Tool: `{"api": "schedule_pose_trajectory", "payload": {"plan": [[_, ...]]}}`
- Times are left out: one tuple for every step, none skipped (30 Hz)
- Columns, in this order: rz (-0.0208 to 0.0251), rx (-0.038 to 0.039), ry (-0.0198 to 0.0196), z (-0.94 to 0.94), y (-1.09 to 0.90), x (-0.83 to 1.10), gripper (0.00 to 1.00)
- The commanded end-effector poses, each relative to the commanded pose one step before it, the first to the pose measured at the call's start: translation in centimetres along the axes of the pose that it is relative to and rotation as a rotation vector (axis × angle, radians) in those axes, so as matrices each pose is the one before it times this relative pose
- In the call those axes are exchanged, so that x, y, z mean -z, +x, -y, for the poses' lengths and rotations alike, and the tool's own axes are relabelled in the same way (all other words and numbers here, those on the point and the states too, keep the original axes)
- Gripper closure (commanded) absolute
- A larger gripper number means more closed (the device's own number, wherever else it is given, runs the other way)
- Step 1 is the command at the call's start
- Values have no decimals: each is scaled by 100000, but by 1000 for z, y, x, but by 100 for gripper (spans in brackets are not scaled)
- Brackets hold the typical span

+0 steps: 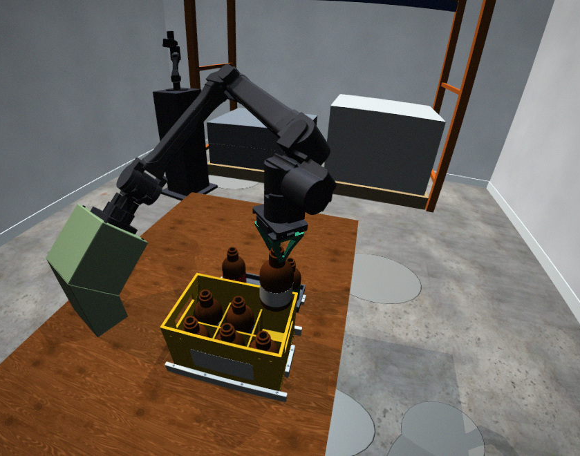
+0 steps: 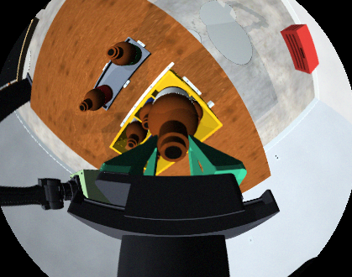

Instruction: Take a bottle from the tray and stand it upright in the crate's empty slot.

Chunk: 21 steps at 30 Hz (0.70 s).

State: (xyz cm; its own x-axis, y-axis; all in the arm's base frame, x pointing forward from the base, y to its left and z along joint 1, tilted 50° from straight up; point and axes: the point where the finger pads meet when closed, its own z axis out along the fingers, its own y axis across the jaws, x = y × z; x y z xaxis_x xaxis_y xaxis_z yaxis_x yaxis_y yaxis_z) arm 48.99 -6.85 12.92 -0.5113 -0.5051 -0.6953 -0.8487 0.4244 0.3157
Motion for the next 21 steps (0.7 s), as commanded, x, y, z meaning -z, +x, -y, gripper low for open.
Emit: {"api": "schedule_pose_trajectory", "payload": {"plan": [[-95, -51, 367, 65, -362, -539, 100], [-91, 561, -13, 46, -237, -168, 100], [0, 0, 0, 0, 0, 0, 100], [0, 0, 0, 0, 0, 0, 100], [1550, 812, 5816, 1426, -257, 2617, 100], [-1, 351, -58, -81, -167, -158, 100], [-254, -431, -1067, -510, 161, -556, 100], [-499, -357, -1897, -570, 132, -975, 100], [-488, -299, -1850, -543, 110, -958, 100], [-92, 165, -276, -47, -73, -267, 100], [-43, 350, -15, 46, -149, -161, 100], [250, 552, 1165, 407, -221, 373, 100], [337, -191, 914, 286, 85, 321, 100], [267, -913, 337, 19, 384, 120, 100], [12, -986, -561, -210, 408, -297, 100], [-401, -52, -863, -239, 43, -523, 100], [-535, 686, -768, -165, -258, -540, 100], [-215, 995, -254, 15, -423, -311, 100], [138, 580, 500, 224, -255, 83, 100], [0, 0, 0, 0, 0, 0, 100], [0, 0, 0, 0, 0, 0, 100]]}}
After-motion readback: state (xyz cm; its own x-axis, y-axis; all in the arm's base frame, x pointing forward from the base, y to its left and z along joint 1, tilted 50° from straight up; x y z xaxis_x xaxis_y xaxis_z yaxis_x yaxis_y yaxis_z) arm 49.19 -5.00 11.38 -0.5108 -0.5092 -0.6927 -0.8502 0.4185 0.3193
